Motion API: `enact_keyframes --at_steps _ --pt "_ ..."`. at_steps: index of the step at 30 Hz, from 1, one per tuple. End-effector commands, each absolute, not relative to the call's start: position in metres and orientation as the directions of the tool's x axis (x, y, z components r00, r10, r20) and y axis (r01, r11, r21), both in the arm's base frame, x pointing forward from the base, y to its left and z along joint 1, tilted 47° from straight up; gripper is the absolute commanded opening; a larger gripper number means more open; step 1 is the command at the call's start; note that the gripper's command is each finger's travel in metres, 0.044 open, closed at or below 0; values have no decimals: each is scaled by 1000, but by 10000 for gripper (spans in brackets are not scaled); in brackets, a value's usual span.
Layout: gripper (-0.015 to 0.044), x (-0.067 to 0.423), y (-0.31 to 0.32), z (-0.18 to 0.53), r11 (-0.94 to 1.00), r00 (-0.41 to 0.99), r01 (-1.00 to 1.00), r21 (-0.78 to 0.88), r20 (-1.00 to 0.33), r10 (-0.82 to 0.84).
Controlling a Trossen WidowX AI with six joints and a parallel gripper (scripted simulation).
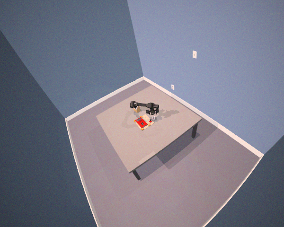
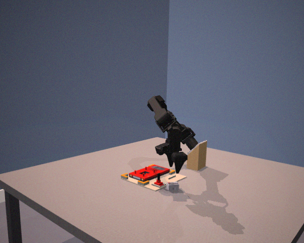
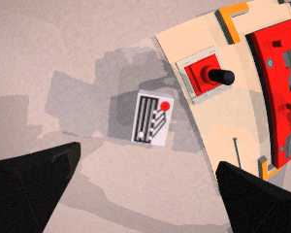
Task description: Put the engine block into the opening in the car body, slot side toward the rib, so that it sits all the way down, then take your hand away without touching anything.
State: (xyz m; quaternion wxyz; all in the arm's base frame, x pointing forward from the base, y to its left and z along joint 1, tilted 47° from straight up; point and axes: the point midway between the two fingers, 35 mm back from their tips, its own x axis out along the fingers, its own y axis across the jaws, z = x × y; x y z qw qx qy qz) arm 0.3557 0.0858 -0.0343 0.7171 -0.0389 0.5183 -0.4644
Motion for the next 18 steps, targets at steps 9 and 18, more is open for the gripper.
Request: enact_keyframes --at_steps 9,18 --pt "440 358 60 -55 563 68 636 -528 -688 -722" --pt "440 359 49 -66 562 68 636 -528 -688 -723"
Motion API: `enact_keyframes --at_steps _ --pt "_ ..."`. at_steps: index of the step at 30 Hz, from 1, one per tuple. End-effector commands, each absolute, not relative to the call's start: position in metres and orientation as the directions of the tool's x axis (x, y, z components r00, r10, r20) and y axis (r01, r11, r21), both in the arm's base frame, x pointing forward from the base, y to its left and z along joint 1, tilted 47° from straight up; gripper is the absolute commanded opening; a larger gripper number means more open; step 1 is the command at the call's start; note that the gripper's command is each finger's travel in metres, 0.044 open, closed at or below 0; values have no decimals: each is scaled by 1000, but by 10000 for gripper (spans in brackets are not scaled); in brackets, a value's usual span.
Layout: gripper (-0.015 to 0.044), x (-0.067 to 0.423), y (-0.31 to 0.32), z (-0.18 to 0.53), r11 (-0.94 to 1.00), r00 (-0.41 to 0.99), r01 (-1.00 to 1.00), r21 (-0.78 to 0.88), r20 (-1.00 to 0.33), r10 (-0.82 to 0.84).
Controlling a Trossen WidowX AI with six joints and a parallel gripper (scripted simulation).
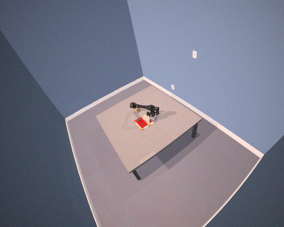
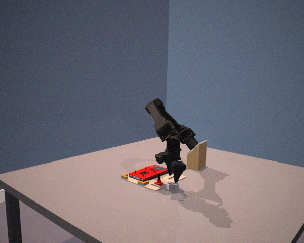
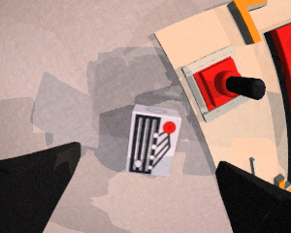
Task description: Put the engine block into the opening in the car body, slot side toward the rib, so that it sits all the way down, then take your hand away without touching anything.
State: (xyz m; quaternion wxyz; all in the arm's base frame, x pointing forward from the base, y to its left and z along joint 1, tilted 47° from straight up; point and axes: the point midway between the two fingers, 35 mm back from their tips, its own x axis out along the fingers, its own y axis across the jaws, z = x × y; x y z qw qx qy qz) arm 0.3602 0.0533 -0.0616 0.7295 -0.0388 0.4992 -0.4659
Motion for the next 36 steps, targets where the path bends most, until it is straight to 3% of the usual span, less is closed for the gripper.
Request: enact_keyframes --at_steps 1,19,30,36 --pt "440 359 49 -66 562 68 636 -528 -688 -723" --pt "440 361 30 -84 562 68 636 -529 -687 -724" --pt "151 361 30 -84 562 68 636 -529 -687 -724" --pt "111 361 30 -84 562 68 636 -529 -687 -724"
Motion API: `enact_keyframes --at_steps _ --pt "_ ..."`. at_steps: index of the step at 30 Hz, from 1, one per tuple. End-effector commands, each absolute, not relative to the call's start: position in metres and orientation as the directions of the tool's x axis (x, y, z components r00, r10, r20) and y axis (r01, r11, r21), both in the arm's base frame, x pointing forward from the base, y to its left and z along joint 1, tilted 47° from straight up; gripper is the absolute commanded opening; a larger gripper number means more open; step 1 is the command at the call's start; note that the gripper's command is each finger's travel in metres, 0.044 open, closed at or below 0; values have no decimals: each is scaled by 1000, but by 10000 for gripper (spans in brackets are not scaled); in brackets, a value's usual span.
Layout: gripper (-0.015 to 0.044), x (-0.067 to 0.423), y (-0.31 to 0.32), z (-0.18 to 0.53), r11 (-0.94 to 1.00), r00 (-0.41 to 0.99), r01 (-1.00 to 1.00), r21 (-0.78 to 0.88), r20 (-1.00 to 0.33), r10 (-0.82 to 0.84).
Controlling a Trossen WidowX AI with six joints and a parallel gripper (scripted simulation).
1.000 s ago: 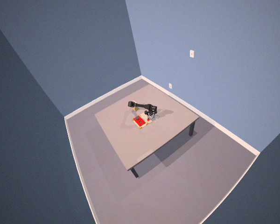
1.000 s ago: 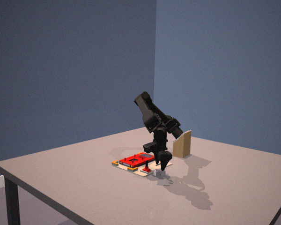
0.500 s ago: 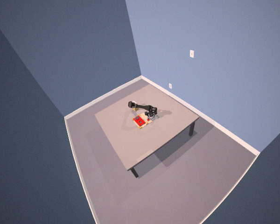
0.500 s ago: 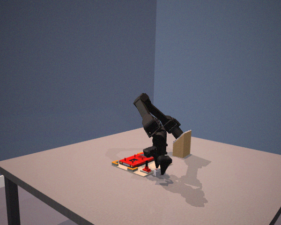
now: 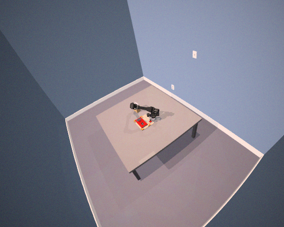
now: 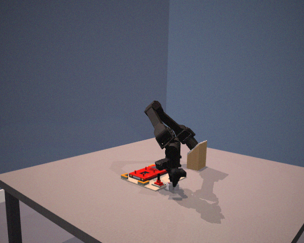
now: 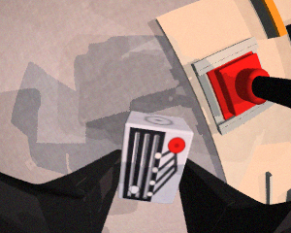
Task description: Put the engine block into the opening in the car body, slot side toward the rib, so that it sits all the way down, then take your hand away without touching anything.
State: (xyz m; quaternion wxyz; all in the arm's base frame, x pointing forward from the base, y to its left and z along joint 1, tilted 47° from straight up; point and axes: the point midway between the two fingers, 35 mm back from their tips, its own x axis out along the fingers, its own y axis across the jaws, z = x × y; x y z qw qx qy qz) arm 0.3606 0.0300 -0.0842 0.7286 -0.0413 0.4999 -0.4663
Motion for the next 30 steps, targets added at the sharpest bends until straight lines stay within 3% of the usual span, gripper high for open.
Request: enact_keyframes --at_steps 1,5,30 --pt "105 361 30 -84 562 68 636 -529 -687 -724" --pt "0 361 33 -81 563 68 636 -528 -688 -723" --pt "0 360 92 -30 567 68 634 -525 -693 -718"
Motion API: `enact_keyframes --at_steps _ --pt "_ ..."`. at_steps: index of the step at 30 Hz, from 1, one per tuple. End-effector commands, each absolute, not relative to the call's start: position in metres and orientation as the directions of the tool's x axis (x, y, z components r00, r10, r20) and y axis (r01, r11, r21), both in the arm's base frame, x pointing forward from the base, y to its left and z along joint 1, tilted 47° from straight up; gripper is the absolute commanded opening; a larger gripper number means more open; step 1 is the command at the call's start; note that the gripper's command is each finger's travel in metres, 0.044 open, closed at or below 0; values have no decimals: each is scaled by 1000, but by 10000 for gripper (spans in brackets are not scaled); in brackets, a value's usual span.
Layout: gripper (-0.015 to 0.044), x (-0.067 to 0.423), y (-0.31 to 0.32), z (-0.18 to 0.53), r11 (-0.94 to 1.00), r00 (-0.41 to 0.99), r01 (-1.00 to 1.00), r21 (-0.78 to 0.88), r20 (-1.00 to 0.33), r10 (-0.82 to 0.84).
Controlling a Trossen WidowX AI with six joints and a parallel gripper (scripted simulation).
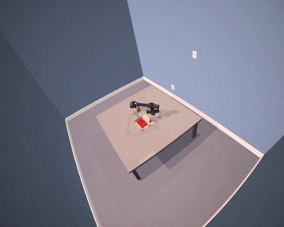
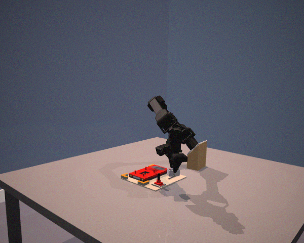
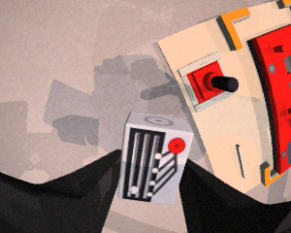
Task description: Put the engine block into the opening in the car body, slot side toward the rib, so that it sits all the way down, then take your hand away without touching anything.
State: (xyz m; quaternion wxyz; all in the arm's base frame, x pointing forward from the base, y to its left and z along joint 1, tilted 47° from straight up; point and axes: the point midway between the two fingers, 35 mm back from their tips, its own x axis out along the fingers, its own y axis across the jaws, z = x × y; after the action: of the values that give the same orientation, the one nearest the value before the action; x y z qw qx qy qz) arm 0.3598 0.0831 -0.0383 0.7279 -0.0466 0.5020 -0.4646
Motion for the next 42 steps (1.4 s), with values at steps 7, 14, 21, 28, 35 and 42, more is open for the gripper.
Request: enact_keyframes --at_steps 7,14,21,28,35,42 --pt "0 357 107 -14 566 68 635 -526 -692 -719" --pt "0 352 121 1 564 67 635 -527 -690 -720" --pt "0 355 108 8 585 67 600 -545 -695 -716" --pt "0 358 87 19 615 67 545 -571 -701 -710" --pt "0 359 66 29 640 68 488 -594 -705 -706" --pt "0 359 45 38 661 69 429 -616 -707 -704"
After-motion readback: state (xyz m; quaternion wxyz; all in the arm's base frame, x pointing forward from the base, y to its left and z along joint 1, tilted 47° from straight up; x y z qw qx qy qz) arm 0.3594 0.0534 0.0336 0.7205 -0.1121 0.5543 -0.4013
